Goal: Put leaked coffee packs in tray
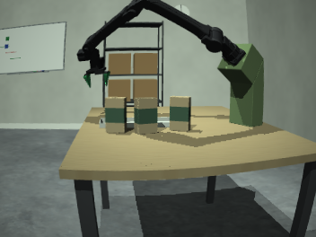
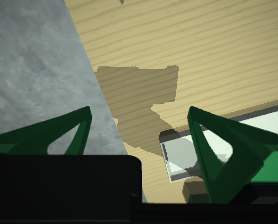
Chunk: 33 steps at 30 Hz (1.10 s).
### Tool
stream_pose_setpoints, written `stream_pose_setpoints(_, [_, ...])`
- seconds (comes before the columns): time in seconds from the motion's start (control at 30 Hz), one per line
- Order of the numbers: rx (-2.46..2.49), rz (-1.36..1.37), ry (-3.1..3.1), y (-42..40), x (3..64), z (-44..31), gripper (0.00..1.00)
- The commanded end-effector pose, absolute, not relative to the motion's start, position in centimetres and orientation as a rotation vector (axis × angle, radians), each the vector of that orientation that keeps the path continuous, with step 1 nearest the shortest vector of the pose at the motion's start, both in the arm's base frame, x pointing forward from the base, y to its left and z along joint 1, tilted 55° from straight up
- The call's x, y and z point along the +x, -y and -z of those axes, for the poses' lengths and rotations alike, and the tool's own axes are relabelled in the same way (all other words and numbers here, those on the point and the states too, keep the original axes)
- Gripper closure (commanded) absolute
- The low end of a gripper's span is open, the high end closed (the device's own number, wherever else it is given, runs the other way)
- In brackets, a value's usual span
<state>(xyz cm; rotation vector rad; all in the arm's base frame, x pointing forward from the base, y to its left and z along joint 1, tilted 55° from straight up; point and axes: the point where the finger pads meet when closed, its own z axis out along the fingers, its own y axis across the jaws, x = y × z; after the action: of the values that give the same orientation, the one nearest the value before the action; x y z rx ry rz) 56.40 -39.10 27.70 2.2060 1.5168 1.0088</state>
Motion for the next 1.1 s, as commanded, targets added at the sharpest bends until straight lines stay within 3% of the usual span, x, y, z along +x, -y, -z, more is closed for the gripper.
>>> stream_pose_setpoints(0.0, [2.011,-0.981,-1.626,33.8,55.3,-31.5,0.00])
stream_pose_setpoints(0.57, [1.422,-0.854,-1.988,13.7,45.3,-31.5,0.00])
stream_pose_setpoints(1.07, [0.843,-0.733,-2.157,1.2,32.8,-22.6,0.00])
